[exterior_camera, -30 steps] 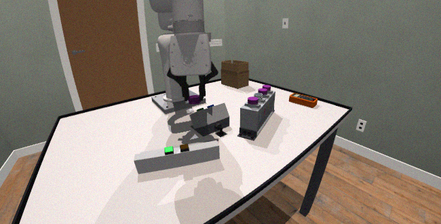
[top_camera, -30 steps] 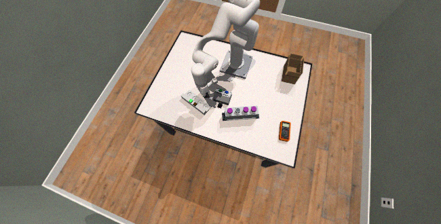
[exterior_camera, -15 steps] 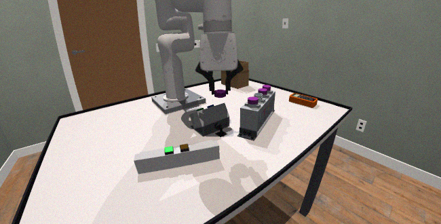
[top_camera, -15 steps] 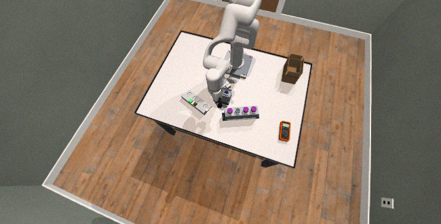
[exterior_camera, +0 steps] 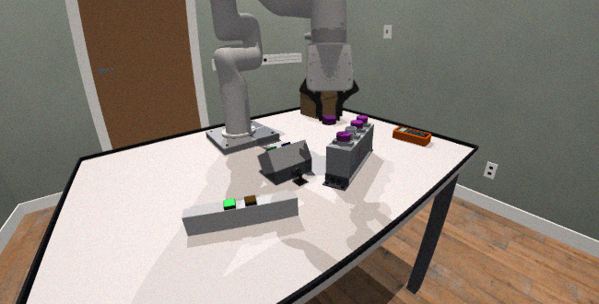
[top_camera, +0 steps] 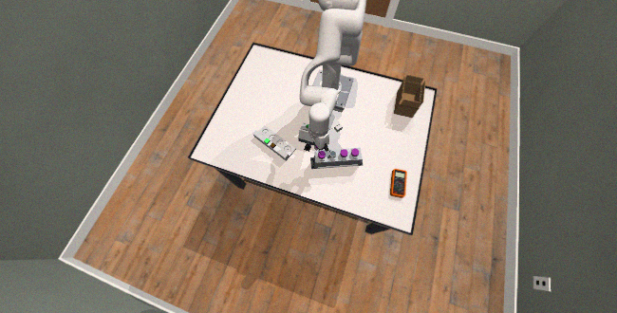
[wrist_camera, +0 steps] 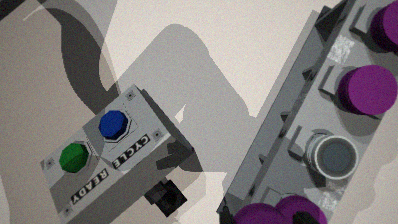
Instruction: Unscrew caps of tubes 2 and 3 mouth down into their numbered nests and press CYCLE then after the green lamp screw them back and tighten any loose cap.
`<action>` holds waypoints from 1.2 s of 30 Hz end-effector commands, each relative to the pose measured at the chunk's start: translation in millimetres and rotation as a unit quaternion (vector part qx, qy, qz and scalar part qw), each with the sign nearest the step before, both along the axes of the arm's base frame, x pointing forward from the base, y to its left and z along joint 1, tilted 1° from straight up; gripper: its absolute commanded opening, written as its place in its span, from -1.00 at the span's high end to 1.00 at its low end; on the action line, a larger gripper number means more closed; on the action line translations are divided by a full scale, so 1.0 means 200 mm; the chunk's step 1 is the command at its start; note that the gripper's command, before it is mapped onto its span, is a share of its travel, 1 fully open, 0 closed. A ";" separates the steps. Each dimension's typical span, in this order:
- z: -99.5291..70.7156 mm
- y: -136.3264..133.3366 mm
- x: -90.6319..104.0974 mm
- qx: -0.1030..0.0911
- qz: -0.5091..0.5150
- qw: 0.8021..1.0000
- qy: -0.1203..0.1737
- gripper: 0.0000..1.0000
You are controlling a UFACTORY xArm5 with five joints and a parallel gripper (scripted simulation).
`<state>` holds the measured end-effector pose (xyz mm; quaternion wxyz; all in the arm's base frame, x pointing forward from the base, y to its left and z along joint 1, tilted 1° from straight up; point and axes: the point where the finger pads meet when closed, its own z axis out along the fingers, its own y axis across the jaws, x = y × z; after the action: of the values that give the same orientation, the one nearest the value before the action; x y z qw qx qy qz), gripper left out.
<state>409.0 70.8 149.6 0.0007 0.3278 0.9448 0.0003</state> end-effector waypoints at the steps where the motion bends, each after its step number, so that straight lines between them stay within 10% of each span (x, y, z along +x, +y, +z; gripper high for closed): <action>1: 0.00 0.18 0.02 -0.004 -0.001 1.000 -0.002 1.00; 7: 0.00 0.35 0.04 -0.004 -0.001 1.000 -0.002 1.00; 36: -0.12 0.35 0.04 -0.004 -0.001 1.000 -0.002 1.00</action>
<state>414.8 141.2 124.5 -0.0011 0.3285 0.9445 -0.0009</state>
